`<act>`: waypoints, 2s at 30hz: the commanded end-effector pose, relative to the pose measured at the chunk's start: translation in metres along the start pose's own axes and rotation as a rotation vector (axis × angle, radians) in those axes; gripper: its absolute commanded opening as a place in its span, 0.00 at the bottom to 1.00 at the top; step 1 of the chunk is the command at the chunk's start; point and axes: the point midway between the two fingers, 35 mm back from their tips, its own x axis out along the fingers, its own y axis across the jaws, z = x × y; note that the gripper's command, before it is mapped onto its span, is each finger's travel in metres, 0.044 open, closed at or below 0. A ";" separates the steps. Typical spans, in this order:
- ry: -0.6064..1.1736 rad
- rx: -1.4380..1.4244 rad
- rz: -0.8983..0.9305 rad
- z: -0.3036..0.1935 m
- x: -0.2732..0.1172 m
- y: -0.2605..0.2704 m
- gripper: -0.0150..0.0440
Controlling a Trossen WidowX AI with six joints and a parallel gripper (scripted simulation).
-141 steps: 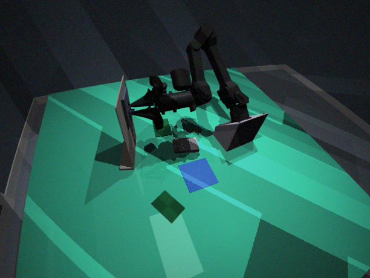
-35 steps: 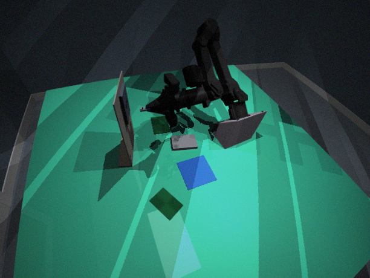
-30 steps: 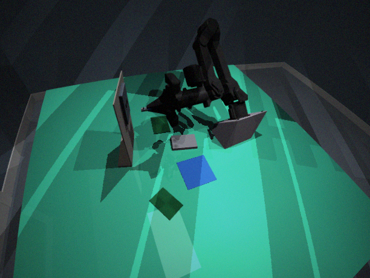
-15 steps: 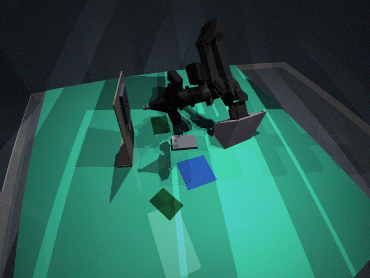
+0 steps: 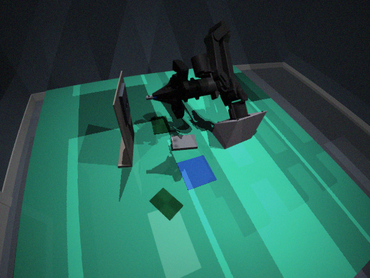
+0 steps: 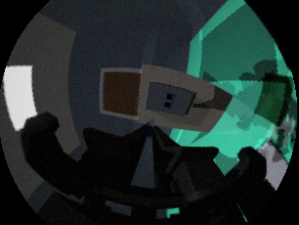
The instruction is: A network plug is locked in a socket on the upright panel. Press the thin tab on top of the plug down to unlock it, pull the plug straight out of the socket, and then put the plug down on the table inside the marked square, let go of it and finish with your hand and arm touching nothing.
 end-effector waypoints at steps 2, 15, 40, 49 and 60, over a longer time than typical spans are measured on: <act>-0.013 0.000 0.010 0.002 -0.007 0.013 0.25; 0.106 0.024 -0.120 -0.036 -0.005 -0.006 0.25; 0.353 -0.022 -0.597 -0.129 -0.038 -0.094 0.25; 0.380 -0.085 -0.762 -0.146 -0.061 -0.125 0.25; 0.374 -0.185 -0.930 -0.152 -0.090 -0.155 0.25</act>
